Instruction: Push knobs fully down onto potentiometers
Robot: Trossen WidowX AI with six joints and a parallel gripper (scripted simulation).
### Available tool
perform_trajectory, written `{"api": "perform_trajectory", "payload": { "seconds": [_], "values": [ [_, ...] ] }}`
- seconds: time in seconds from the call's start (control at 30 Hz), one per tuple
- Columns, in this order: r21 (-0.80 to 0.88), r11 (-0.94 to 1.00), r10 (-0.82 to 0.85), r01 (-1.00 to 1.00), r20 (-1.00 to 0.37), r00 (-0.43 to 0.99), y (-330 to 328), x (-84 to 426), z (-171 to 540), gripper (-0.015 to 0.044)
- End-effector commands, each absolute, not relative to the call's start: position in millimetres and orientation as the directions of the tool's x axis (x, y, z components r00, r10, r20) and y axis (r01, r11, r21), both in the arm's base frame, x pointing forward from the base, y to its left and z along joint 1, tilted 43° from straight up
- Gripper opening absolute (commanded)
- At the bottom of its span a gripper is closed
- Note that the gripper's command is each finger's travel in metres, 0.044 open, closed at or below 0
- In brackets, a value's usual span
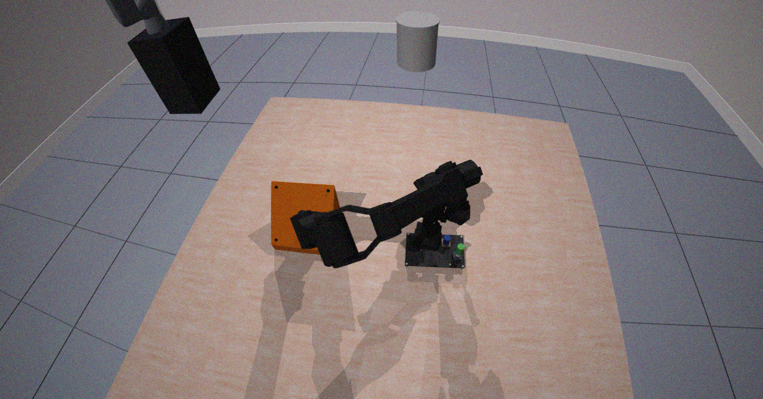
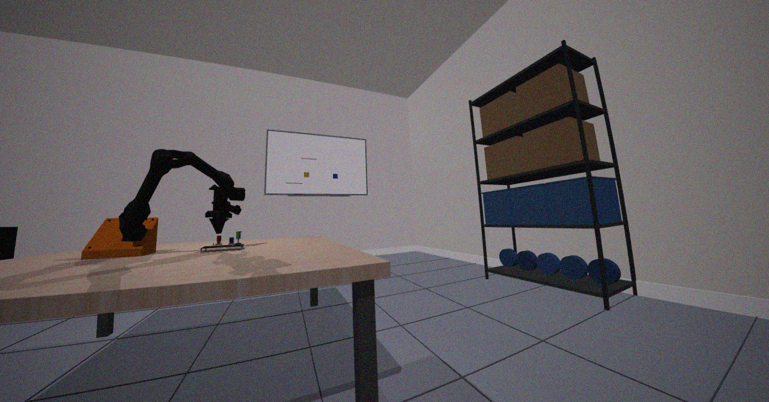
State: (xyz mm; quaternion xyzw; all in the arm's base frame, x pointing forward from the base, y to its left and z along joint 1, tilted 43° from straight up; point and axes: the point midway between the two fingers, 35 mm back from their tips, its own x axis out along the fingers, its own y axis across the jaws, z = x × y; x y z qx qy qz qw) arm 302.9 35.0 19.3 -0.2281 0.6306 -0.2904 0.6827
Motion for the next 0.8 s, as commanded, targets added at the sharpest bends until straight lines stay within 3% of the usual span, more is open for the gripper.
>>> {"api": "perform_trajectory", "payload": {
  "seconds": [0.0, 0.23, 0.77],
  "values": [
    [-0.677, 0.728, -0.683, 0.110, -0.729, 0.039, 35.6, 303.2, 19.1, 0.0184],
    [-0.627, 0.765, -0.644, 0.148, -0.752, 0.141, 57.6, 321.9, 28.4, 0.0000],
    [-0.642, 0.665, -0.653, -0.381, -0.748, 0.119, 56.2, 338.7, 42.2, 0.0000]
  ]
}}
